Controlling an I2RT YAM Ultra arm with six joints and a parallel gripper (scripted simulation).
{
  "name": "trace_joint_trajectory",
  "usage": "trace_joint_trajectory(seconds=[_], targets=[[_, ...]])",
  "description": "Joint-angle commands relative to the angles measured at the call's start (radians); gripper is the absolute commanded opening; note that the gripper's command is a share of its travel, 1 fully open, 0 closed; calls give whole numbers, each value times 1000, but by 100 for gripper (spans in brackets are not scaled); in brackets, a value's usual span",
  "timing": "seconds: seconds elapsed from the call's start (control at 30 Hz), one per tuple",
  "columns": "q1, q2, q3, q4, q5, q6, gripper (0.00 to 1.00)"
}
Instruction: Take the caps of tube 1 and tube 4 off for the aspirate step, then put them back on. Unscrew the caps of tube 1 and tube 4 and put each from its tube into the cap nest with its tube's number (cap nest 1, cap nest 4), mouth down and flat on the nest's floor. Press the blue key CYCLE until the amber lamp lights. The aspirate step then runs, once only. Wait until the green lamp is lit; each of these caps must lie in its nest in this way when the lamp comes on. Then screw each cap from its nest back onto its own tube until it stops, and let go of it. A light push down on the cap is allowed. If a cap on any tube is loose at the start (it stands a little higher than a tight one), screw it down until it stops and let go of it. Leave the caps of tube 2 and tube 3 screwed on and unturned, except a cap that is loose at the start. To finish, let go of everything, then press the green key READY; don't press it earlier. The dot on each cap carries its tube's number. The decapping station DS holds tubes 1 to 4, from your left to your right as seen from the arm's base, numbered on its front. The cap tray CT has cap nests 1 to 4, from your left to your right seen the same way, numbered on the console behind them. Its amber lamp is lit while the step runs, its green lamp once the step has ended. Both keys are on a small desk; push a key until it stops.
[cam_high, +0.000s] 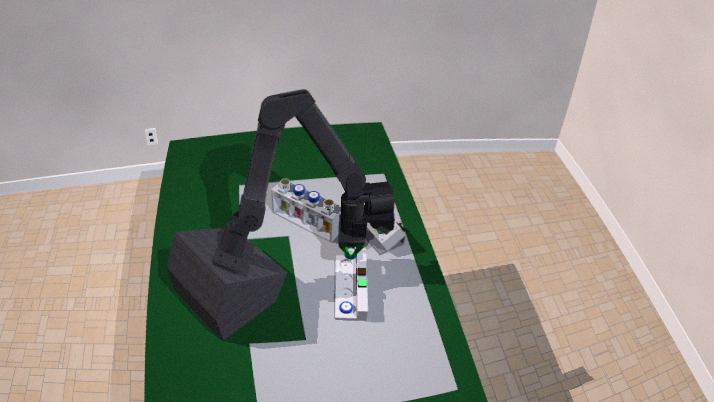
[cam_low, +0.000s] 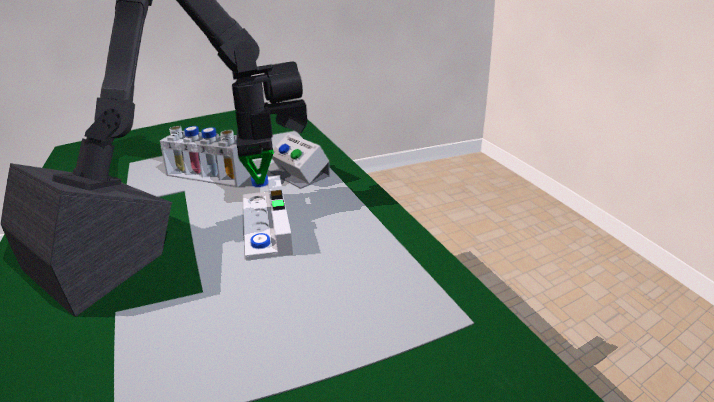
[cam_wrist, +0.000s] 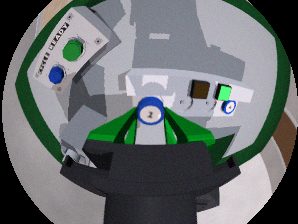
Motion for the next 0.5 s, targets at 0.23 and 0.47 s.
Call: trace_joint_trajectory(seconds=[0.23,0.47], targets=[[-64,-97,70,-224,-26,-70,0],[-124,-155,150,-386,-49,-130,0]])
